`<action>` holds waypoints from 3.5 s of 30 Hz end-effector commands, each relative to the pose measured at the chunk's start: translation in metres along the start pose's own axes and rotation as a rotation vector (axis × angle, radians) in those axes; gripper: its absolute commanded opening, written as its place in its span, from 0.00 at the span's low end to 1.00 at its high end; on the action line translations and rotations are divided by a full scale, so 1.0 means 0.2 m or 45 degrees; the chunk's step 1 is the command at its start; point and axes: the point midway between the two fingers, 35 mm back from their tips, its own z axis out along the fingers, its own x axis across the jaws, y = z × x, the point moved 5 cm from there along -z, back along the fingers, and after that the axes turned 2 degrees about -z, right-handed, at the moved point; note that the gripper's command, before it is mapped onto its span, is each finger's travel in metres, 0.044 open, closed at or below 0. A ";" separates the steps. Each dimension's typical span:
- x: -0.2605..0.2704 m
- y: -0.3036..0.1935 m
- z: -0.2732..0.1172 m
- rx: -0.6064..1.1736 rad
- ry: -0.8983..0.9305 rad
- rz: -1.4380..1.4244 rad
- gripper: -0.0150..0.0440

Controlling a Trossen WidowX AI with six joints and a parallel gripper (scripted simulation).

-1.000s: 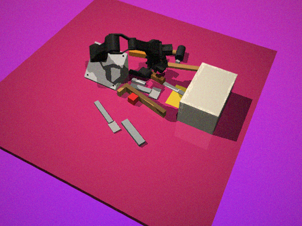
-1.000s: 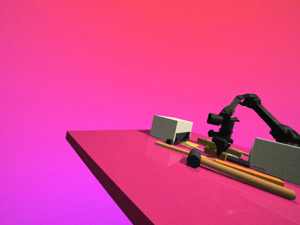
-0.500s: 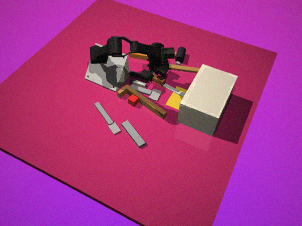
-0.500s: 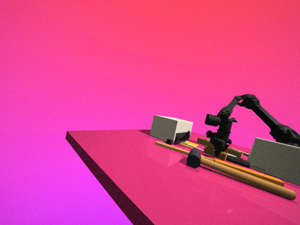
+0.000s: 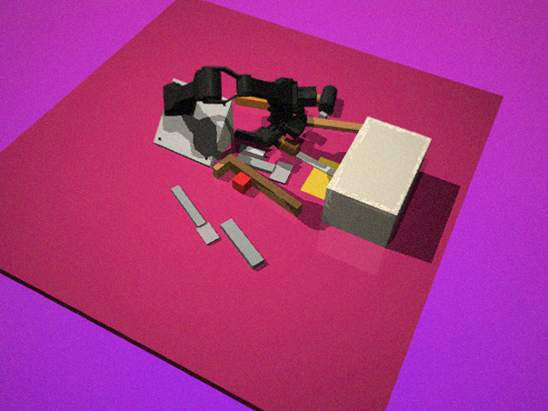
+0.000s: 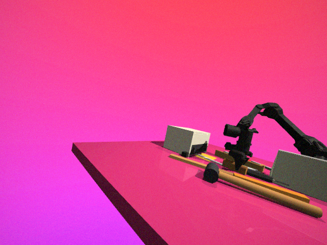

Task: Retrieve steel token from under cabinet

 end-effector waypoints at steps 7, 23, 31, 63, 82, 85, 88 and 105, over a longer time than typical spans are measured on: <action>0.00 -0.02 0.00 0.001 -0.001 -0.001 0.25; 0.03 -0.15 -0.02 0.003 -0.006 -0.006 0.25; 0.03 -0.21 -0.02 0.004 -0.006 -0.007 0.25; 0.04 -0.13 -0.02 0.003 -0.005 -0.117 0.25; 0.04 -0.01 -0.02 0.002 -0.006 -0.137 0.25; 0.04 0.01 -0.02 0.002 -0.006 -0.138 0.25; 0.04 0.03 -0.02 0.002 -0.006 -0.138 0.25; 0.04 0.14 -0.02 0.001 -0.006 -0.140 0.25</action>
